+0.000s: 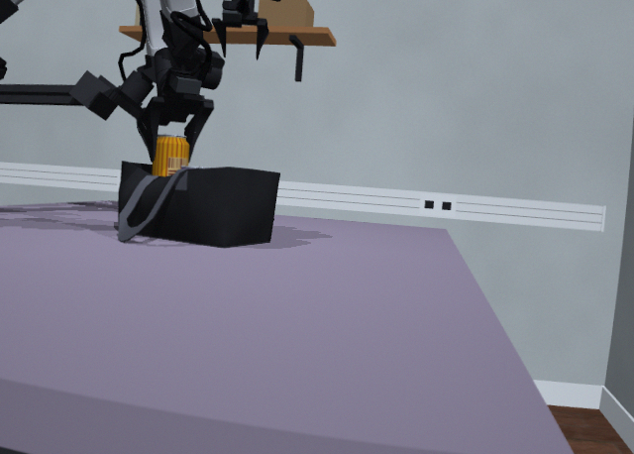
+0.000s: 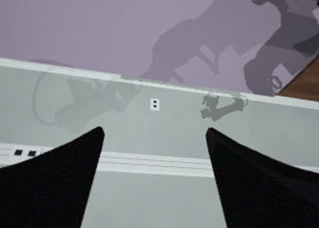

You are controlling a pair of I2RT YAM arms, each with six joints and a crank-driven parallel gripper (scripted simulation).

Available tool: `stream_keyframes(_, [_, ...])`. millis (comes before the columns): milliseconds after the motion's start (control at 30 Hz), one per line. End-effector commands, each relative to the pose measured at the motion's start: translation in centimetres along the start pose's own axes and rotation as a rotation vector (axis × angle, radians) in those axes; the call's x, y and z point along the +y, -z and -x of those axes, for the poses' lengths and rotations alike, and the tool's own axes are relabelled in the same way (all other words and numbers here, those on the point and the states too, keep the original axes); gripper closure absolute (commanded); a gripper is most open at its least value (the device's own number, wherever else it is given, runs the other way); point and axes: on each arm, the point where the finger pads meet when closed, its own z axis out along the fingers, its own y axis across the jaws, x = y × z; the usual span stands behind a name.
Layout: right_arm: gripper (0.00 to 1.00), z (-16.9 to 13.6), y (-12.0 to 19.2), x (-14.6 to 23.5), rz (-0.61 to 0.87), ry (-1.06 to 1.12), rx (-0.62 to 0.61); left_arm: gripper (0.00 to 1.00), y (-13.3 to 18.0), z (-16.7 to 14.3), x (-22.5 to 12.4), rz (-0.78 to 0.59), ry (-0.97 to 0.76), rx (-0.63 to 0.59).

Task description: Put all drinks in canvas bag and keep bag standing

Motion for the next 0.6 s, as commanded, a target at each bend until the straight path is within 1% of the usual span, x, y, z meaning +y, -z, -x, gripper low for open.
stream_keyframes(0, [0.26,0.0,-0.8,0.5,0.014,-0.01,-0.021,0.09,0.7,0.0,0.3,0.02,-0.011,-0.005])
stream_keyframes(100, [0.26,0.5,-0.1,1.6,0.042,-0.033,-0.017,0.09,0.7,0.0,0.3,0.02,-0.011,-0.005])
stream_keyframes(133, [0.26,0.7,-0.2,1.9,0.045,-0.044,-0.017,0.09,0.7,0.0,0.3,0.02,-0.011,-0.005])
stream_keyframes(167, [0.26,0.1,-1.0,1.5,0.03,-0.032,-0.019,0.09,0.7,0.0,0.3,0.02,-0.011,-0.005])
stream_keyframes(200, [0.26,0.3,0.1,1.9,0.05,-0.036,-0.014,0.09,0.7,0.0,0.3,0.02,-0.011,-0.005])
stream_keyframes(267, [0.26,0.3,0.1,1.9,0.05,-0.036,-0.014,0.09,0.7,0.0,0.3,0.02,-0.011,-0.005])
stream_keyframes(300, [0.26,-0.2,-1.4,0.8,0.02,-0.017,-0.019,0.09,0.8,-0.1,0.2,0.019,-0.004,0.0])
stream_keyframes(333, [0.26,-0.6,-1.8,0.3,0.009,-0.005,-0.02,0.09,0.8,-0.1,0.2,0.019,-0.004,0.0])
stream_keyframes(400, [0.26,-0.1,-1.5,0.8,0.024,-0.021,-0.018,0.09,0.8,-0.1,0.2,0.019,-0.004,0.0])
stream_keyframes(467, [0.26,0.2,-0.7,2.2,0.056,-0.048,-0.014,0.09,0.8,-0.1,0.2,0.019,-0.004,0.0])
stream_keyframes(500, [0.26,0.0,-1.0,2.2,0.054,-0.046,-0.014,0.09,0.8,-0.1,0.2,0.019,-0.004,0.0])
stream_keyframes(533, [0.26,-0.6,-2.4,1.3,0.022,-0.029,-0.019,0.09,0.8,-0.1,0.2,0.019,-0.004,0.0])
stream_keyframes(567, [0.26,-0.9,-2.6,0.4,0.012,-0.009,-0.018,0.09,0.8,-0.1,0.2,0.019,-0.004,0.0])
